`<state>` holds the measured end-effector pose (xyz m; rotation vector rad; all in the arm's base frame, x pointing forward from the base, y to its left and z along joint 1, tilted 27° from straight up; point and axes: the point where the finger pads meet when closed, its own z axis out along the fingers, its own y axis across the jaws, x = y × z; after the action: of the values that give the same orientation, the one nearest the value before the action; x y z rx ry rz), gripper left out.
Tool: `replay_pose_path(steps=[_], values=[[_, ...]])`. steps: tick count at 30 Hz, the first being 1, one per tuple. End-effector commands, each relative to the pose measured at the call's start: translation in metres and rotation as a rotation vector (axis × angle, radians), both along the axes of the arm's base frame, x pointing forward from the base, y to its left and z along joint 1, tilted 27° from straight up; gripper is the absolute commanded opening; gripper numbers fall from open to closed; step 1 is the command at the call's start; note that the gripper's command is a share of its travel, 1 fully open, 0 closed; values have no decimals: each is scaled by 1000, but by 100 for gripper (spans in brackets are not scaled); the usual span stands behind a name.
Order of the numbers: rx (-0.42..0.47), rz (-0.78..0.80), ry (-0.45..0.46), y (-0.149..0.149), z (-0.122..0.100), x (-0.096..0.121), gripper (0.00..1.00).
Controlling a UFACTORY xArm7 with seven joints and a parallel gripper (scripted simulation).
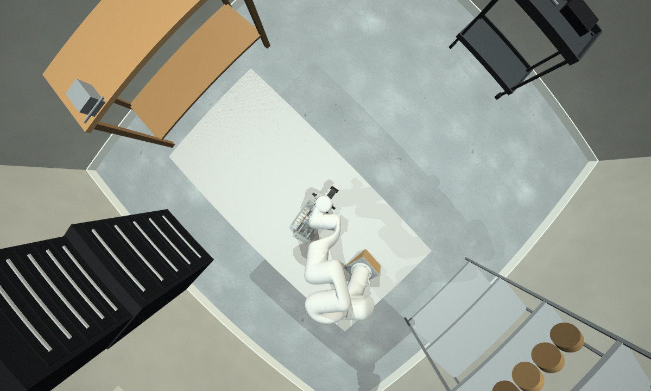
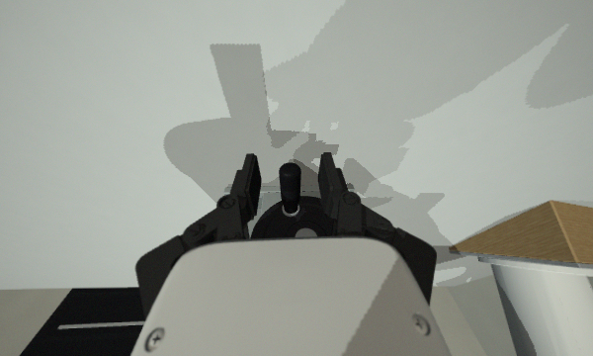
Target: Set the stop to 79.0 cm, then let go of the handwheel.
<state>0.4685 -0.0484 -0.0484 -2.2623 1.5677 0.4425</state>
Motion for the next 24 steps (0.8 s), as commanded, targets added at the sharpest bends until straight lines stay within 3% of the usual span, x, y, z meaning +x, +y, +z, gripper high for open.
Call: replay_pose_path(steps=[1, 5, 9, 16, 24], values=[[-2, -2, -4, -2, 1, 2, 57], [-2, -2, -4, -3, 5, 2, 57], [-2, -2, -4, -25, 47, 4, 57], [-2, -2, -4, -45, 87, 6, 57], [-2, -2, -4, -47, 90, 7, 57]])
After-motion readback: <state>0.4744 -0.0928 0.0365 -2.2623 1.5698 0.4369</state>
